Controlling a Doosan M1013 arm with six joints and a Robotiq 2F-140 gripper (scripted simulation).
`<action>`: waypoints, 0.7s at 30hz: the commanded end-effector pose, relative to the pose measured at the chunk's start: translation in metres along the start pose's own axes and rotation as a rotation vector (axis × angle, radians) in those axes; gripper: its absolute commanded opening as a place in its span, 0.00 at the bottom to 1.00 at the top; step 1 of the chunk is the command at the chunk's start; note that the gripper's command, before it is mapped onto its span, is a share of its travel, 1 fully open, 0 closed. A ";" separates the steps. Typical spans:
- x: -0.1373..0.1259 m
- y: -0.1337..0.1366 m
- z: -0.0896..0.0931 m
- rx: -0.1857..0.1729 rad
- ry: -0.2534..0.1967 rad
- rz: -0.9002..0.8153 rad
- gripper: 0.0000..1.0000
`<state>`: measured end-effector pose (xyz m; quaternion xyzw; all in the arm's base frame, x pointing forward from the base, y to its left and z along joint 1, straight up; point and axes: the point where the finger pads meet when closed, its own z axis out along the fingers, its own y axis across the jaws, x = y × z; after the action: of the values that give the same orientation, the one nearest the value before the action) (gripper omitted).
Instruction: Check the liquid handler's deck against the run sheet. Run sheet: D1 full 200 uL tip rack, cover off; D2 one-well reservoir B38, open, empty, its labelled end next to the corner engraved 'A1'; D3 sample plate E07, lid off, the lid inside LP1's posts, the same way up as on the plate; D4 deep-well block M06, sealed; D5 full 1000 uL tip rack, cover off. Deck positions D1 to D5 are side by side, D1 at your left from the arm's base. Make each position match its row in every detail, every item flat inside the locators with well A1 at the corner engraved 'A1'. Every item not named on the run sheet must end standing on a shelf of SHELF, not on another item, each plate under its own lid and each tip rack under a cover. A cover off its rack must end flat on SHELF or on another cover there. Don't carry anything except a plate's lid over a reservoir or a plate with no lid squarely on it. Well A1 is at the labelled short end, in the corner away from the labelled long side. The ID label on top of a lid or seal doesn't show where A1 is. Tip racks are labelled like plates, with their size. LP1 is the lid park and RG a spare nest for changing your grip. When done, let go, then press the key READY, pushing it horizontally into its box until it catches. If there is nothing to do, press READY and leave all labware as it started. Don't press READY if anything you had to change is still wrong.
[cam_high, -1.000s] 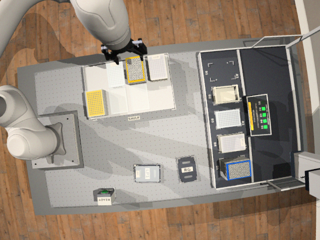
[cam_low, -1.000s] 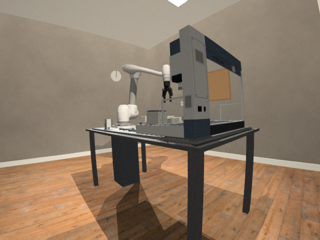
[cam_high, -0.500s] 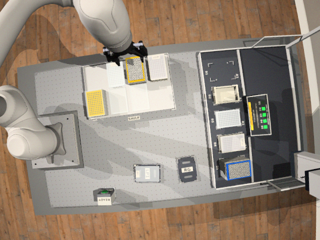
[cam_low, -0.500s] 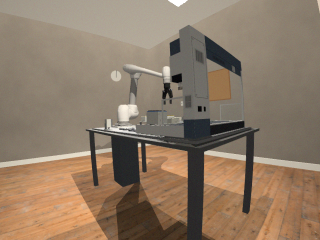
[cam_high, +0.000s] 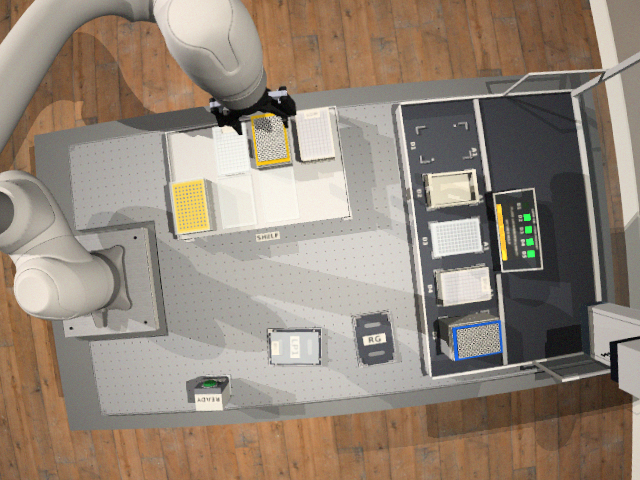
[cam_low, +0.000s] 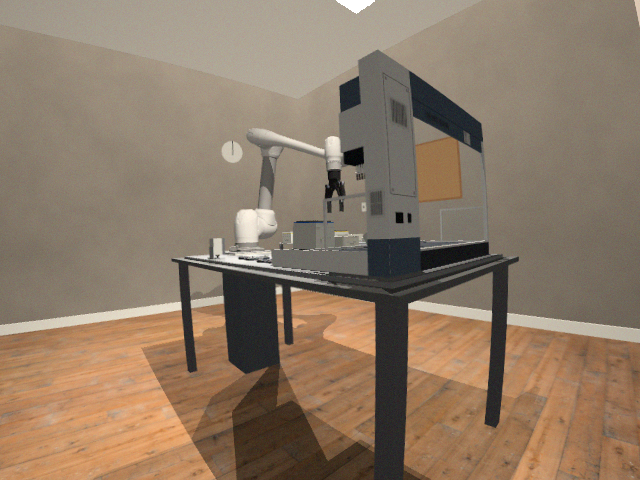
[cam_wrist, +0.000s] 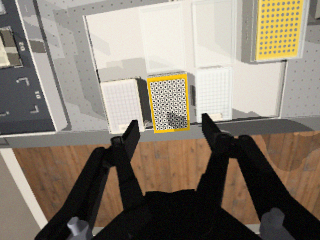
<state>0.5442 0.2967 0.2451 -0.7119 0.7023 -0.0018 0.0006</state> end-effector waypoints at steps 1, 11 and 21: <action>0.000 0.000 0.003 0.001 -0.001 0.000 0.66; 0.000 0.000 0.019 0.001 -0.001 0.000 0.66; 0.000 0.000 0.033 0.001 -0.001 0.000 0.66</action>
<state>0.5442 0.2966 0.2138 -0.7119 0.7023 -0.0017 0.0004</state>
